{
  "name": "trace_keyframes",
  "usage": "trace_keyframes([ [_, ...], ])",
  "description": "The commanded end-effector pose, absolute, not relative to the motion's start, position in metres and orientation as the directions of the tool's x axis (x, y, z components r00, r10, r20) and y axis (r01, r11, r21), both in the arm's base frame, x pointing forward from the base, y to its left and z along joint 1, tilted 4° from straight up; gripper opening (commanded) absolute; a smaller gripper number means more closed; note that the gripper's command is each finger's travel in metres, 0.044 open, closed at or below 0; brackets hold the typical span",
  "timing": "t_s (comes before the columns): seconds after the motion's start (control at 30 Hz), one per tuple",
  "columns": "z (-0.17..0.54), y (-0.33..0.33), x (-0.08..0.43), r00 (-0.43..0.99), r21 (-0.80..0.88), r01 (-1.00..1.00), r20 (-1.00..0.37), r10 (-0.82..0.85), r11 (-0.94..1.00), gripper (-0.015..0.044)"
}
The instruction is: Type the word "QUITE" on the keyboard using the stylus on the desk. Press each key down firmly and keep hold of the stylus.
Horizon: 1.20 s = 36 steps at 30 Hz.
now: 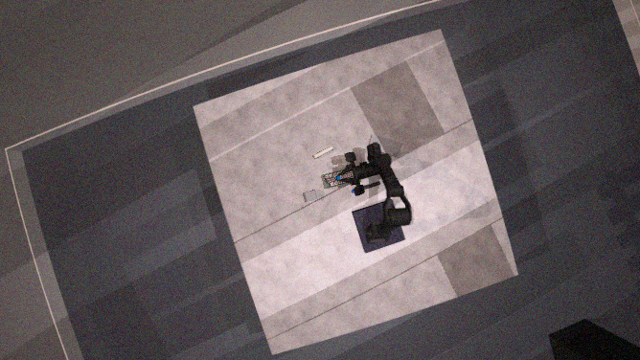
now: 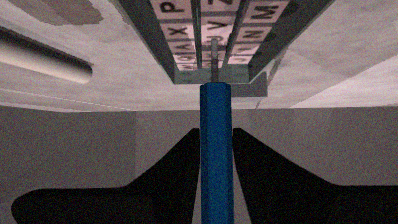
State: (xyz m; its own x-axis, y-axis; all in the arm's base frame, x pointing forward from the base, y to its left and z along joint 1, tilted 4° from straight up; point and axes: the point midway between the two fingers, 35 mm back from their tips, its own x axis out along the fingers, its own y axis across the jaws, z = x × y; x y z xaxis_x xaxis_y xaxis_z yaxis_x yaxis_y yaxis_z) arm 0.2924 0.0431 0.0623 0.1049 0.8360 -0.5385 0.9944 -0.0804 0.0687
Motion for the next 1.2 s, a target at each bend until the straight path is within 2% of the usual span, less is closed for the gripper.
trace_keyframes([
  [0.0,0.063,0.043,0.291,0.101,0.067,0.995,-0.542,0.834,-0.077,0.0081],
  [0.27,0.097,0.045,0.289,0.101,0.067,0.995,-0.542,0.834,-0.077,0.0081],
  [0.47,0.096,0.045,0.289,0.104,0.074,0.994,-0.541,0.835,-0.076,0.0084],
  [0.63,0.096,0.045,0.289,0.104,0.074,0.994,-0.541,0.835,-0.076,0.0051],
  [0.7,0.096,0.046,0.288,0.103,0.073,0.994,-0.541,0.835,-0.076,0.0000],
  [1.17,0.089,0.056,0.270,0.100,0.066,0.995,-0.541,0.835,-0.077,0.0000],
])
